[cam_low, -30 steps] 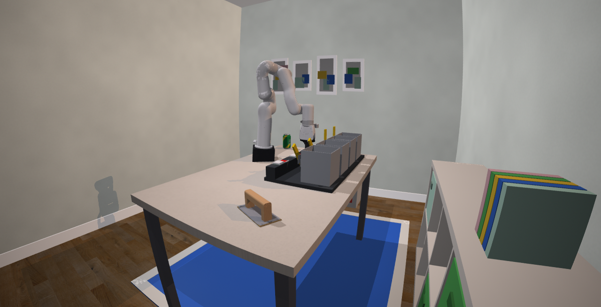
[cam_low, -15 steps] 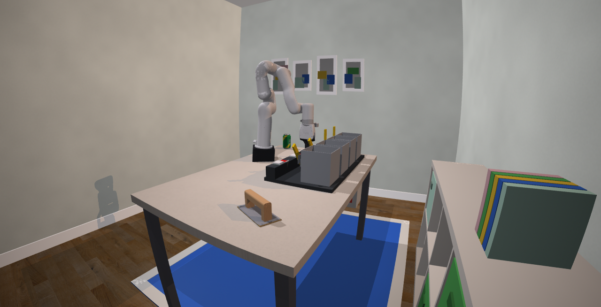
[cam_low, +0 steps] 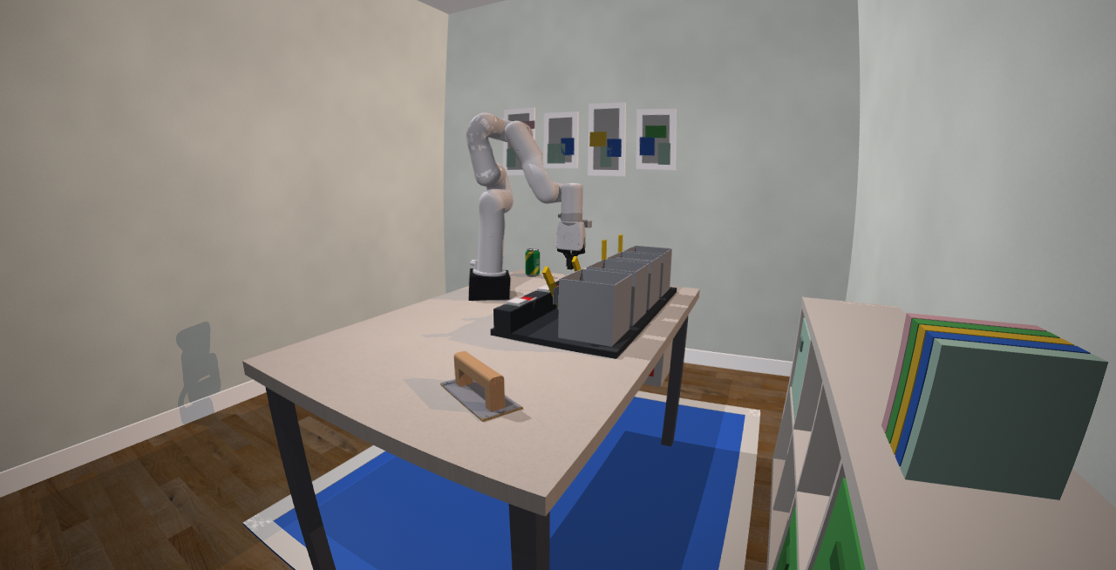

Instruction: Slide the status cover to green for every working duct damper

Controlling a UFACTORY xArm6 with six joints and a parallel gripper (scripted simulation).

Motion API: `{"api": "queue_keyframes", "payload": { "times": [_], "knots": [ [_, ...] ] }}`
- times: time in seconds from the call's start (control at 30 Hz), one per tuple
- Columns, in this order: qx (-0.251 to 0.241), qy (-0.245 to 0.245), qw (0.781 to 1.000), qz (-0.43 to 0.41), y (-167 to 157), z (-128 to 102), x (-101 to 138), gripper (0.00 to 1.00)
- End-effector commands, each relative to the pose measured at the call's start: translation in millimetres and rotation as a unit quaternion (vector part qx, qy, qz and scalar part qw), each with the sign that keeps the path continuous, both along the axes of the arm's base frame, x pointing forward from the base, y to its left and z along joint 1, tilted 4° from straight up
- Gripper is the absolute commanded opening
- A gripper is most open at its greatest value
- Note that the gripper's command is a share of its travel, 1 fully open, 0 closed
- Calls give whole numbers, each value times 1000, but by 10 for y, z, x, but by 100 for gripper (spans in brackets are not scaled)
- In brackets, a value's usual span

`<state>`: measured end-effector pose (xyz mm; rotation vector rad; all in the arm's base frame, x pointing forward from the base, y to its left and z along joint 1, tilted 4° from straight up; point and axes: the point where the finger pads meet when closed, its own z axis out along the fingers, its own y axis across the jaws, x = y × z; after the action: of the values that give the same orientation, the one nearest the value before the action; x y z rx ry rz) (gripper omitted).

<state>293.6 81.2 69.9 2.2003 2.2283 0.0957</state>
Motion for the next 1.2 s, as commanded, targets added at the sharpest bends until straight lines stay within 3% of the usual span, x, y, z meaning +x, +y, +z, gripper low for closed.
{"api": "queue_keyframes", "payload": {
  "times": [0.0, 0.5, 1.17],
  "knots": [
    [0, -1, 1000, 0, 1, 47, 6, 0],
    [0, -1, 1000, 0, 0, 69, 5, 0],
    [0, -1, 1000, 0, -13, 402, -12, 0]
  ]
}}
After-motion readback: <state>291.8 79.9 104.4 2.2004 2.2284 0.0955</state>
